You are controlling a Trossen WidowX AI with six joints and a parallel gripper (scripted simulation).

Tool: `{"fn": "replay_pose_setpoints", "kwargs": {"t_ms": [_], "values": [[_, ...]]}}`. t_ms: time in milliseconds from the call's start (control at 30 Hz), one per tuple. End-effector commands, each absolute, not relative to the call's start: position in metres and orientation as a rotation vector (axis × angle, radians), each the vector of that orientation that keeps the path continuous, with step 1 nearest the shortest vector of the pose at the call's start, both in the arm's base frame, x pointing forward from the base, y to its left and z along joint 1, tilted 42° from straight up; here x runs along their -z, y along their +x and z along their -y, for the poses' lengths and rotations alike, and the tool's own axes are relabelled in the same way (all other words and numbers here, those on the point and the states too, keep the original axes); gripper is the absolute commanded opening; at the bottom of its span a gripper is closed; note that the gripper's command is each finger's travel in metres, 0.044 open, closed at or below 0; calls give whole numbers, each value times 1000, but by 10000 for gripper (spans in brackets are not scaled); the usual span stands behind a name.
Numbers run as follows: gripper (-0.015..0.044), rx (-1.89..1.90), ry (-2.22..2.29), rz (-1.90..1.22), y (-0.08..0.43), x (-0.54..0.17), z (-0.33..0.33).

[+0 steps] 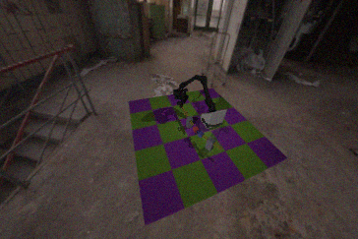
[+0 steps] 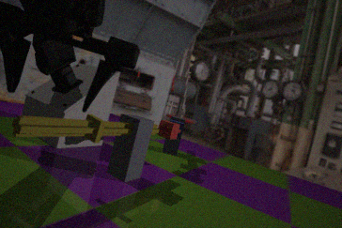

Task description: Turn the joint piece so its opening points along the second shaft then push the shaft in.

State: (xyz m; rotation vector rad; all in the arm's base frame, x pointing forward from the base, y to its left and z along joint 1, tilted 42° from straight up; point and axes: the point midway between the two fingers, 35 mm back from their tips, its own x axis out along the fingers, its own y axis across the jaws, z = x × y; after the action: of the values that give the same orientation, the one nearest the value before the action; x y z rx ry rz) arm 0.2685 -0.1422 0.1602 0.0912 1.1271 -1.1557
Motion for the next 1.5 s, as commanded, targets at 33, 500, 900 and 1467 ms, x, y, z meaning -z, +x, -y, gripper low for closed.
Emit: {"fn": "replay_pose_setpoints", "kwargs": {"t_ms": [33,500,900,1467], "values": [[440,1268,218,-1038,267,-152,149],[440,1527,577,-734,266,-136,165],[440,1585,664,-649,265,-130,171],[440,1585,664,-648,263,-110,187]]}}
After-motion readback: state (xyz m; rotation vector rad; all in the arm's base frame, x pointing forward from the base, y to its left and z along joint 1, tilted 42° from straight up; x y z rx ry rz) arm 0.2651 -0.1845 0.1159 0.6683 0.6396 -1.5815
